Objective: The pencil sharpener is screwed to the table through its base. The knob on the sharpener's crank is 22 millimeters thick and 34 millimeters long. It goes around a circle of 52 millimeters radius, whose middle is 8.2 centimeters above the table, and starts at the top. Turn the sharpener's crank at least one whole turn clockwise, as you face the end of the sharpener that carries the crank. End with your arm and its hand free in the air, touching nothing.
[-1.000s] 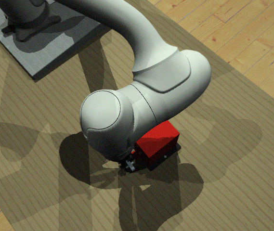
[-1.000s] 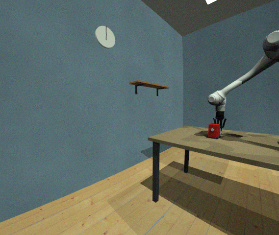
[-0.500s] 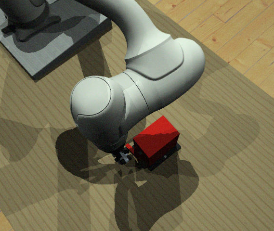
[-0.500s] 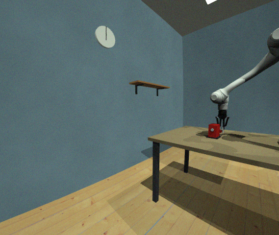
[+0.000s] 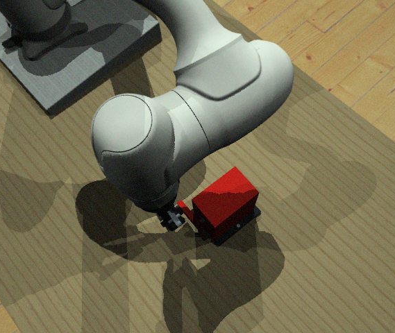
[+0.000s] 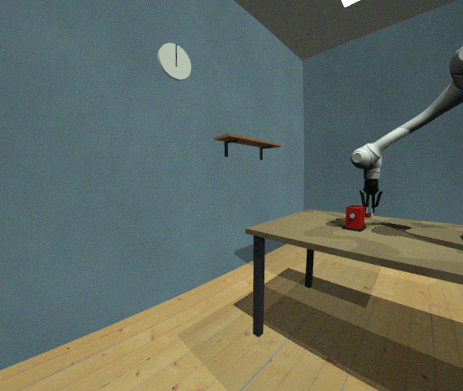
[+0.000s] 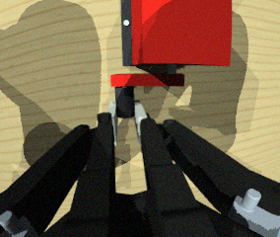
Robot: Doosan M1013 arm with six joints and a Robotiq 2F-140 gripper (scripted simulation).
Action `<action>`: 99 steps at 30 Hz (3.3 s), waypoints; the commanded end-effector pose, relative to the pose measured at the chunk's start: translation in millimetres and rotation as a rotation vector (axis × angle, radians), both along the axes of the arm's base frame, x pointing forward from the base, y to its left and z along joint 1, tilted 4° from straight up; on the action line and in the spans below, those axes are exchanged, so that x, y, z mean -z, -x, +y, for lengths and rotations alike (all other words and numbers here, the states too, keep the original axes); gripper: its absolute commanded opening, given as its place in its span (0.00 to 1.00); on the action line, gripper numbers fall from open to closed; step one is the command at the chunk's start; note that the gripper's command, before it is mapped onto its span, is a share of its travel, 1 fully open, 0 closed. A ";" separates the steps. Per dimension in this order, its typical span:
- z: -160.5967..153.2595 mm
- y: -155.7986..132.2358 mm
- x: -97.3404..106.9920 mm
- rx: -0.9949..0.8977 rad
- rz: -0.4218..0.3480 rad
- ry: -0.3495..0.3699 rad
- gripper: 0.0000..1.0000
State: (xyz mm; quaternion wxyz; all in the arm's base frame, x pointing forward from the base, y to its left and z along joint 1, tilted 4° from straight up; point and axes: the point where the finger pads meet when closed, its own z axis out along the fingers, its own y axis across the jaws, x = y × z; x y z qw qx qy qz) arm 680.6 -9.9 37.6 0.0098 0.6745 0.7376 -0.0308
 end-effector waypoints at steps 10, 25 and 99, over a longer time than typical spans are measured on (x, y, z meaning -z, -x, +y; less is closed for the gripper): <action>0.3 0.8 -6.0 0.000 0.000 0.000 0.00; 0.3 0.8 -6.0 0.000 0.000 0.000 0.00; 7.0 -40.0 -60.3 0.000 0.000 0.000 0.00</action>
